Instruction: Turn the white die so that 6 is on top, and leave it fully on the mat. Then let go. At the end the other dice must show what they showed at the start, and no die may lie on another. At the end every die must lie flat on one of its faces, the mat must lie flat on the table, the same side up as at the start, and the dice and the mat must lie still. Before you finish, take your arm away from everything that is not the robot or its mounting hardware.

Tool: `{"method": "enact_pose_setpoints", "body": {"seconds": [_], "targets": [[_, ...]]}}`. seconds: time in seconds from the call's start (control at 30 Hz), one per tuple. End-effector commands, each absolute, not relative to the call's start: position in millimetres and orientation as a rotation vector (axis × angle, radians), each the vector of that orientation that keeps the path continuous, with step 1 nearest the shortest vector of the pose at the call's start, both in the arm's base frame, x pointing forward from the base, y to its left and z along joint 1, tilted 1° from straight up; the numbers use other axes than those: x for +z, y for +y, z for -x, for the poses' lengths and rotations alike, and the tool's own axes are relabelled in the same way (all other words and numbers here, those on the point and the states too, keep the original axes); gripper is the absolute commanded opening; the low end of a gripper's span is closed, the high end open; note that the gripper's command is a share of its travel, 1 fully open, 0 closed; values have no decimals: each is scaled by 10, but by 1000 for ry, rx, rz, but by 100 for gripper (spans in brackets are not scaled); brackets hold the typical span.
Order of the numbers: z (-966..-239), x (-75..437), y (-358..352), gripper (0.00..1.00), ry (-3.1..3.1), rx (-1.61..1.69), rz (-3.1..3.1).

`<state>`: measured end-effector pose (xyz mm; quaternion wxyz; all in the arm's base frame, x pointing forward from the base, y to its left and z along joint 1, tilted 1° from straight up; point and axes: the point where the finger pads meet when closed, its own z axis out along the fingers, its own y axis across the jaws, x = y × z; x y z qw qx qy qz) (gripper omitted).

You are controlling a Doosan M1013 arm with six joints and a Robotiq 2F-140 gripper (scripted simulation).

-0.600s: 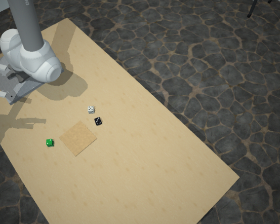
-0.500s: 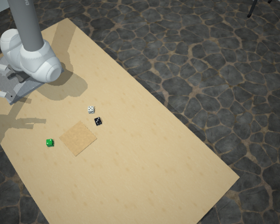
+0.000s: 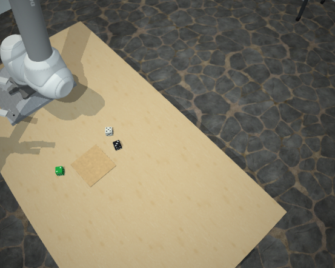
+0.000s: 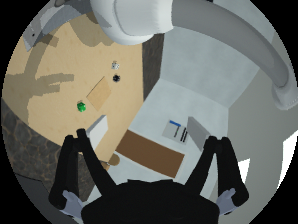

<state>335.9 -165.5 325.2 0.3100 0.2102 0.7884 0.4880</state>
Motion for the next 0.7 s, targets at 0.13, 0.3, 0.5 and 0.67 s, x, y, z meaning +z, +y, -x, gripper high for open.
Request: {"method": "enact_pose_setpoints", "body": {"seconds": [0.13,0.3,0.5,0.67], "targets": [[-3386,3114,-1612,100,2157,1294,-566],[-3462,2652,-1514,100,2420,1261,-586],[-3514,2361,-1498,100,2598,1189,-582],[-3649,1970,-1554,100,2850,1000,-541]]}}
